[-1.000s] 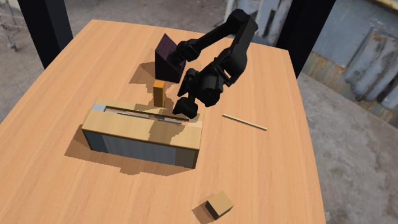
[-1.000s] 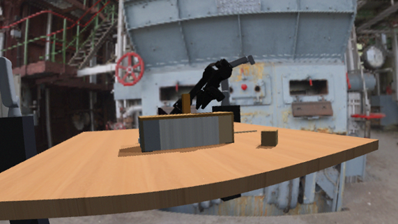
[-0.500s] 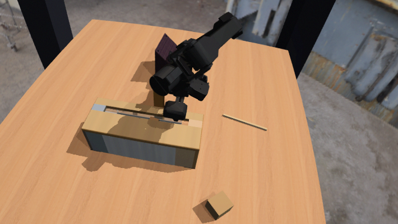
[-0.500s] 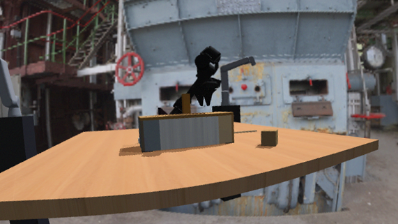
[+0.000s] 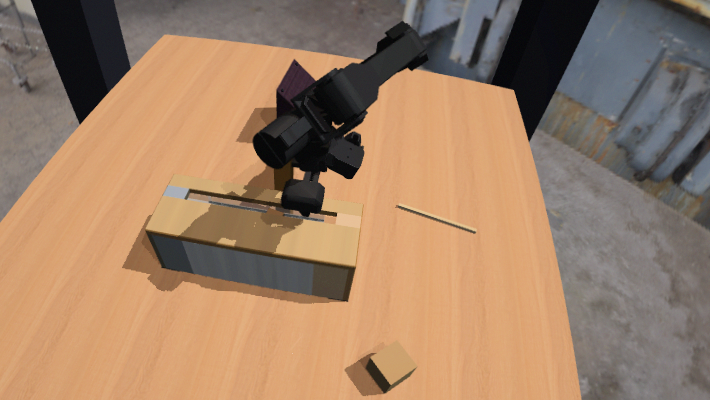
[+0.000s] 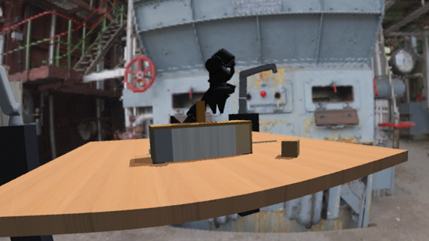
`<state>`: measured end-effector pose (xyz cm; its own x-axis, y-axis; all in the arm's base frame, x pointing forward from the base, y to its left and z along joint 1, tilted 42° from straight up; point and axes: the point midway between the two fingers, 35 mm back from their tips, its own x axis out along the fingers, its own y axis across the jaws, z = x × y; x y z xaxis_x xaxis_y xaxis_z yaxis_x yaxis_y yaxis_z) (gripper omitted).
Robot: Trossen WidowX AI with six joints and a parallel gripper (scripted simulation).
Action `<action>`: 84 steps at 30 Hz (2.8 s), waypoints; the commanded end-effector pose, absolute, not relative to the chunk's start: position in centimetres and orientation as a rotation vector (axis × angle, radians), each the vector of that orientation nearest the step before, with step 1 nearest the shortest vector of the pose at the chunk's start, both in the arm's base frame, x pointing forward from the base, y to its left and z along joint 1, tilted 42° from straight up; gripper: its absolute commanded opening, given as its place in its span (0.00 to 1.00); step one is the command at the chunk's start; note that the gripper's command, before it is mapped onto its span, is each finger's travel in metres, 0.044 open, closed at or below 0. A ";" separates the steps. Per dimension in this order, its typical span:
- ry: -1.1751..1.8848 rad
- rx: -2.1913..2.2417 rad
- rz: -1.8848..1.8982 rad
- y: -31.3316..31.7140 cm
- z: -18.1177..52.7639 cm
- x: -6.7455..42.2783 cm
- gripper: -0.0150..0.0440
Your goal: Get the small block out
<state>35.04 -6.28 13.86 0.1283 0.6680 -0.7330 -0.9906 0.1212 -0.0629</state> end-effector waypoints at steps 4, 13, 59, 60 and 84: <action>0.630 -0.641 1.338 -7.2 12.8 35.2 0.93; 0.631 -0.642 1.338 -8.3 11.9 35.3 0.93; 0.560 -0.574 1.367 -12.9 7.4 32.6 0.93; 0.516 -0.536 1.378 -13.4 6.7 31.4 0.93; 0.479 -0.507 1.381 -12.3 4.6 30.8 0.93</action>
<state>30.82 -12.83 5.10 0.1305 0.7875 -0.6024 -0.9913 0.1123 -0.0679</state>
